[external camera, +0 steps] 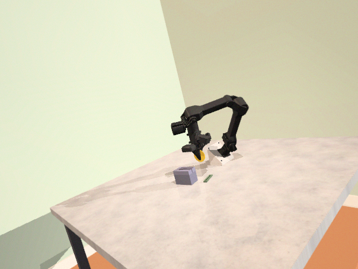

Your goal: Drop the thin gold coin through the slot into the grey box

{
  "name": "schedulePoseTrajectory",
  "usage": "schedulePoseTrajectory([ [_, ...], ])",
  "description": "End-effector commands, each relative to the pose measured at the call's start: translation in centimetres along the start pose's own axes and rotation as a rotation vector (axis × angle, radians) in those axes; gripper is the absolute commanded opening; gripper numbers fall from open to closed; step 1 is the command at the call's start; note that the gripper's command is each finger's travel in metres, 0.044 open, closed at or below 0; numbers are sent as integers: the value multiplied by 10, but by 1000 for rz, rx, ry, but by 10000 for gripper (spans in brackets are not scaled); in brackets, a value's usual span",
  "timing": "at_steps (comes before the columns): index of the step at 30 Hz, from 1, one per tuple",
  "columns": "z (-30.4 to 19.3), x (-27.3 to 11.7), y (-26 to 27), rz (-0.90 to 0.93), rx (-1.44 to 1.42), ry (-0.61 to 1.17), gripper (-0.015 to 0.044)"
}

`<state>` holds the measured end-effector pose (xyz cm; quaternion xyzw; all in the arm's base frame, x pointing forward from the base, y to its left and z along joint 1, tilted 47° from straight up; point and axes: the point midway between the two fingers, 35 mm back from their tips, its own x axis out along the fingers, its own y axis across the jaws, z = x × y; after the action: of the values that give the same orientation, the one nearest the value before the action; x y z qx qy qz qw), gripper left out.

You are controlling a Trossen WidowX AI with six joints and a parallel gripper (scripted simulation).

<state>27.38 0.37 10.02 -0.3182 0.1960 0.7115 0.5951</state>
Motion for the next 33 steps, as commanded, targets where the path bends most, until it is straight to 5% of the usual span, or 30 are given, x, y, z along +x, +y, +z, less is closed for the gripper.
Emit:
schedulePoseTrajectory([
  [1,-9,-1,-5,2,-6,4,0],
  [33,-83,1,-41,-1,-11,6,0],
])
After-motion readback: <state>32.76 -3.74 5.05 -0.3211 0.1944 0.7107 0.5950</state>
